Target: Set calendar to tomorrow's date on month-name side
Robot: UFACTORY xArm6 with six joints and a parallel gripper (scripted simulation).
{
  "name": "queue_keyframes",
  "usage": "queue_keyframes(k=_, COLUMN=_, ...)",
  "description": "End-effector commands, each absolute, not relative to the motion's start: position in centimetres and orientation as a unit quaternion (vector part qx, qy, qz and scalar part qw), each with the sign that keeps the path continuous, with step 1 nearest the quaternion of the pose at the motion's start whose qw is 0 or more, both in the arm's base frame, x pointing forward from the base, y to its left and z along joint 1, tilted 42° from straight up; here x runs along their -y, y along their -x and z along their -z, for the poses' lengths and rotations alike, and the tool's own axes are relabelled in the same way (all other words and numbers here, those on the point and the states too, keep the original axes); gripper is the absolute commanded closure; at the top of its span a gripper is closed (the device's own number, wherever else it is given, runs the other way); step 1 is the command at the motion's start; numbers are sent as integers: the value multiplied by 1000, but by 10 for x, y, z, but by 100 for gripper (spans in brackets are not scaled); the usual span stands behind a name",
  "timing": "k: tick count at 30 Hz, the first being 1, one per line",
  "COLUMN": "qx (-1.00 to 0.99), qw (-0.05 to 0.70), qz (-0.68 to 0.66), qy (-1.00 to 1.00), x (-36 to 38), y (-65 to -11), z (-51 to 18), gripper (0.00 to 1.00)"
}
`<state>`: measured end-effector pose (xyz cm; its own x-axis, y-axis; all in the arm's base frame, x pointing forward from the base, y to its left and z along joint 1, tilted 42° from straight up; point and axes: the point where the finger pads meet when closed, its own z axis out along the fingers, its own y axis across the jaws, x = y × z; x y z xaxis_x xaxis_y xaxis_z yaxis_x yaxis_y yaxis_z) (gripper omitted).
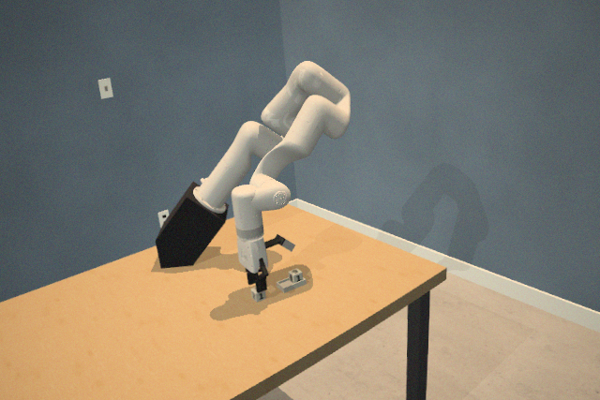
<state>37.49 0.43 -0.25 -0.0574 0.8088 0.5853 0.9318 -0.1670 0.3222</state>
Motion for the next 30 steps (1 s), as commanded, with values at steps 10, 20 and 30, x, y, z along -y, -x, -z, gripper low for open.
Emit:
queue_keyframes(k=10, qx=639, qw=88, qz=347, qy=681, x=-5, y=-376, z=3, gripper=51)
queue_keyframes(k=20, qx=639, qw=88, qz=347, qy=681, x=-10, y=-380, z=11, gripper=51)
queue_keyframes(k=30, qx=639, qw=88, qz=347, qy=681, x=-19, y=-385, z=22, gripper=51)
